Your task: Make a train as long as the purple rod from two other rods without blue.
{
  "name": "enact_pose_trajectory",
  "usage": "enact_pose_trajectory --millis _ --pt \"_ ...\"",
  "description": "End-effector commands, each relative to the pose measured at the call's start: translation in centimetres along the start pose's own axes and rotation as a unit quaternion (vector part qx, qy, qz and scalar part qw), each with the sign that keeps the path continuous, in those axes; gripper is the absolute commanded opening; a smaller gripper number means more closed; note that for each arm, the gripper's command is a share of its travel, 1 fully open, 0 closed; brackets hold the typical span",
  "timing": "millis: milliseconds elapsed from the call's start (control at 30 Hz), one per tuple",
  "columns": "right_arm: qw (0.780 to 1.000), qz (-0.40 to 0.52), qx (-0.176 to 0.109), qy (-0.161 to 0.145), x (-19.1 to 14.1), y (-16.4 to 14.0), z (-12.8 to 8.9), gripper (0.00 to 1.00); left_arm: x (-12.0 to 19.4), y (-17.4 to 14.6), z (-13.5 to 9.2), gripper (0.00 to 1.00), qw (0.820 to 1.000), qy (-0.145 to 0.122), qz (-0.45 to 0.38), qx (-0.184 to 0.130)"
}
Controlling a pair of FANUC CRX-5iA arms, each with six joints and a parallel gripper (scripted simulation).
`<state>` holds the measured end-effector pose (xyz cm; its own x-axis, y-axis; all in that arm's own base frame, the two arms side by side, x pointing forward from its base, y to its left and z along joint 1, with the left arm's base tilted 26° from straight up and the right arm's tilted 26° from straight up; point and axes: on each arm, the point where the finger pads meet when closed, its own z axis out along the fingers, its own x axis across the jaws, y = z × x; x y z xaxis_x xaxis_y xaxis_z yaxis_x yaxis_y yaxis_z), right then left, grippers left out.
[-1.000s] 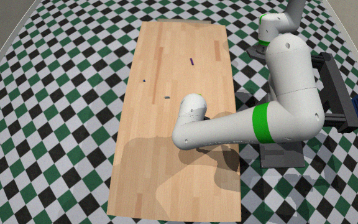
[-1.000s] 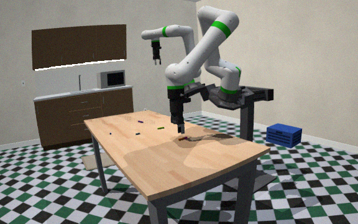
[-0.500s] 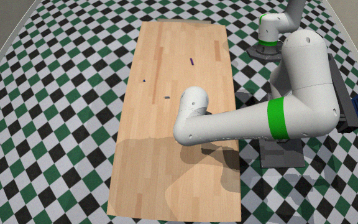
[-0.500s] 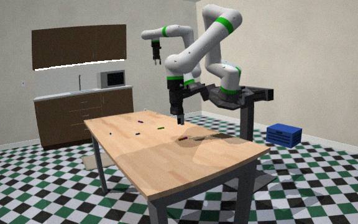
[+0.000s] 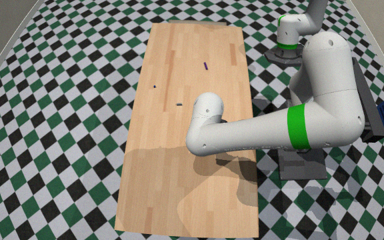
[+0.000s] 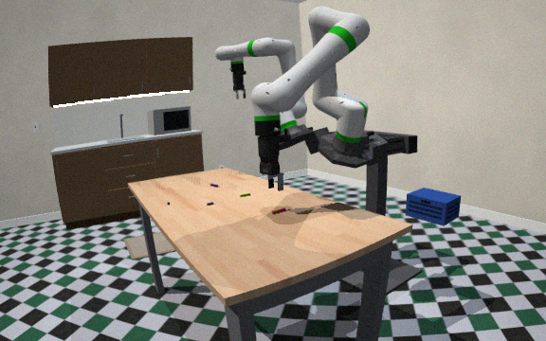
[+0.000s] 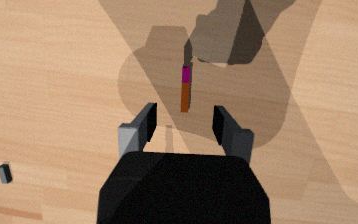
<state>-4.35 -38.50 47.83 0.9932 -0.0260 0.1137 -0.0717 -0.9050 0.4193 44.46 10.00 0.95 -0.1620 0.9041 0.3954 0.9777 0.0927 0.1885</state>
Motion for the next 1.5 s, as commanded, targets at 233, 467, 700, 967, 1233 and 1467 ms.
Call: enact_pose_trajectory --millis 233,467,700,967,1233,1467 --pt "1.0 0.0 -0.001 0.0 0.0 0.0 -0.1 1.0 0.0 0.1 -0.1 1.0 1.0 0.0 0.0 -0.001" --pt "1.0 0.0 -0.001 0.0 0.0 0.0 -0.1 1.0 0.0 0.1 -1.0 1.0 1.0 0.0 0.0 -0.001" --pt "1.0 0.0 -0.001 0.0 0.0 0.0 -0.1 1.0 0.0 0.1 -4.2 1.0 1.0 0.0 0.0 -0.001" --pt "1.0 0.0 -0.001 0.0 0.0 0.0 -0.1 1.0 0.0 0.1 -7.7 1.0 1.0 0.0 0.0 -0.001" --pt "1.0 0.0 -0.001 0.0 0.0 0.0 -0.1 1.0 0.0 0.1 -8.9 1.0 1.0 0.0 0.0 -0.001" --pt "1.0 0.0 -0.001 0.0 0.0 0.0 -0.1 1.0 0.0 0.1 -8.9 1.0 1.0 0.0 0.0 -0.001"
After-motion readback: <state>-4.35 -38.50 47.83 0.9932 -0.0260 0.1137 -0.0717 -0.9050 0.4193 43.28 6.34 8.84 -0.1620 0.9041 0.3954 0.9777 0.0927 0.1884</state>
